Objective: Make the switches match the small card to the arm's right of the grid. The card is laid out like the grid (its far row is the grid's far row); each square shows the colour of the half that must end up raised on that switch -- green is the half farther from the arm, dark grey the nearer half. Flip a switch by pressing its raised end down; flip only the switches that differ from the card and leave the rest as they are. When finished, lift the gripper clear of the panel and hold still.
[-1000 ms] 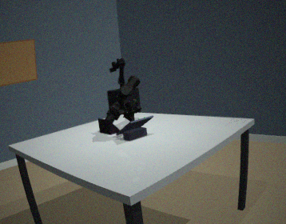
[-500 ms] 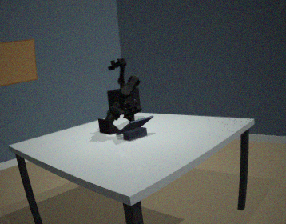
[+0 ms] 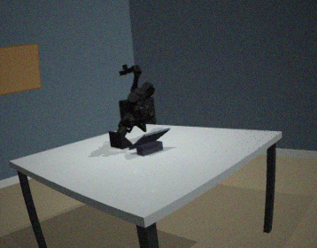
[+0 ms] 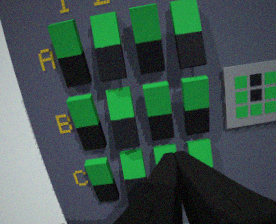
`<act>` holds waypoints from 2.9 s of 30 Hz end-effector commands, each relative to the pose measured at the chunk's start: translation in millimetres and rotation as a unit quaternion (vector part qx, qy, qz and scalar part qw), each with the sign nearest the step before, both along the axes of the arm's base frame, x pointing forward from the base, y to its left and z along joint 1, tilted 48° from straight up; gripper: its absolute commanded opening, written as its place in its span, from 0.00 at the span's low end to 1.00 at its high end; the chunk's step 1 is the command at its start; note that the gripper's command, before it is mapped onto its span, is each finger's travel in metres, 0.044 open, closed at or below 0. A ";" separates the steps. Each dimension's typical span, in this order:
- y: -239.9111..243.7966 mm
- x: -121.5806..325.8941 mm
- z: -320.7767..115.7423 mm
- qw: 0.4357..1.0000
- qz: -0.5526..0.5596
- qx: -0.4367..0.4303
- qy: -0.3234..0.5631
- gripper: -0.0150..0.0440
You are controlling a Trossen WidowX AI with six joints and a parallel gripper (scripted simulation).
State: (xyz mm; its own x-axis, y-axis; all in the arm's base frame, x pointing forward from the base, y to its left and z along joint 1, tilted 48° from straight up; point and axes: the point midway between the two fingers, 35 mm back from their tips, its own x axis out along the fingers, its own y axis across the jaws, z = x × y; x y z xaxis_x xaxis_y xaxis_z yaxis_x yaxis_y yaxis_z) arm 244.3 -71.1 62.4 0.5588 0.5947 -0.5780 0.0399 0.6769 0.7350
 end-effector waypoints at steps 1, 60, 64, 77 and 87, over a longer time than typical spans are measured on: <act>-17.4 -15.0 19.5 1.000 0.004 0.000 -0.001 0.25; -4.1 33.7 -22.1 1.000 0.014 0.000 0.006 0.25; -4.0 33.9 -22.3 1.000 0.014 0.000 0.006 0.25; -2.9 34.8 -23.3 1.000 0.014 0.000 0.006 0.25; -2.1 35.6 -24.0 1.000 0.014 0.000 0.006 0.25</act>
State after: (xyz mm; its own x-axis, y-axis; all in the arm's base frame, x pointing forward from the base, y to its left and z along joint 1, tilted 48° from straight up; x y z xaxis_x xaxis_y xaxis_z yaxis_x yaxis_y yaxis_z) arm 279.6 -73.9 38.8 0.5350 0.6076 -0.5870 0.0284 0.6815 0.7313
